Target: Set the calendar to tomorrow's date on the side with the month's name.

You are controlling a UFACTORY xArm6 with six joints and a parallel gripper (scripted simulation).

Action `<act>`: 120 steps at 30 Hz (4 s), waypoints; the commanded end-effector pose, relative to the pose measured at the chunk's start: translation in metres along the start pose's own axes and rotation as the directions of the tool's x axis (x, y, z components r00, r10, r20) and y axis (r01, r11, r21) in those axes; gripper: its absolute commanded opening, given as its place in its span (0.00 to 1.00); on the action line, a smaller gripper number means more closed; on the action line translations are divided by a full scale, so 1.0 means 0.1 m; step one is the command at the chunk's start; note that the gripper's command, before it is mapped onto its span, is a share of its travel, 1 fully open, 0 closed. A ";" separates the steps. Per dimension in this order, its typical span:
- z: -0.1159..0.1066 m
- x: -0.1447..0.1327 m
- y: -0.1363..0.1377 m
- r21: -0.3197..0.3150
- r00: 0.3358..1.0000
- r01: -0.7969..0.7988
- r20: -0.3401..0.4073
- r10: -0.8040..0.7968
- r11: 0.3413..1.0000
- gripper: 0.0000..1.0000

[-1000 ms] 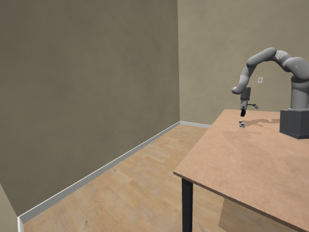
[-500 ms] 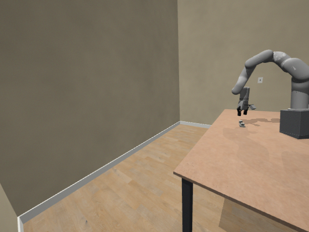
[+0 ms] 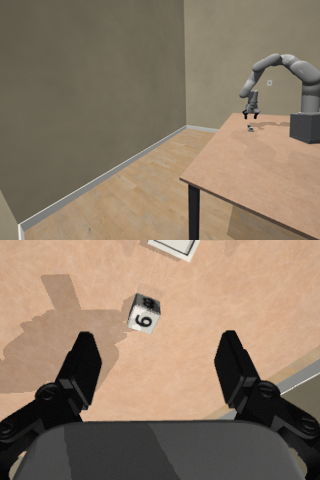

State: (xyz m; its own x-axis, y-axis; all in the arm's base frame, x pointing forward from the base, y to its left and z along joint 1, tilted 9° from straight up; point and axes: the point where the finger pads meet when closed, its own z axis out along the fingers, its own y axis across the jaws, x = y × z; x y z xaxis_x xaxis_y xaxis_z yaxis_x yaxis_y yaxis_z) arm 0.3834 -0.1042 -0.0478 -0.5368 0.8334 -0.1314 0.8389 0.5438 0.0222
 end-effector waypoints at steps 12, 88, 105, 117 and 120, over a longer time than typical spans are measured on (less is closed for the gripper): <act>0.04 -0.29 -0.16 0.001 0.923 -0.385 0.020 0.385 0.923 1.00; 0.41 -0.29 -0.16 0.002 0.922 -0.386 0.021 0.386 0.922 0.47; 0.55 -0.29 -0.15 0.002 0.922 -0.386 0.021 0.386 0.922 0.47; 0.56 -0.29 -0.15 0.002 0.922 -0.386 0.021 0.386 0.922 0.47; 0.56 -0.29 -0.15 0.002 0.922 -0.386 0.021 0.386 0.922 0.47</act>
State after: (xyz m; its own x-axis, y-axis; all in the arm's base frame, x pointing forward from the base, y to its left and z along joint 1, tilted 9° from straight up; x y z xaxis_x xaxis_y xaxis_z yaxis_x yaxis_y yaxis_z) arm 0.3901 -0.1425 -0.1009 -0.1692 0.9766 -0.1326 0.9815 0.1792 0.0675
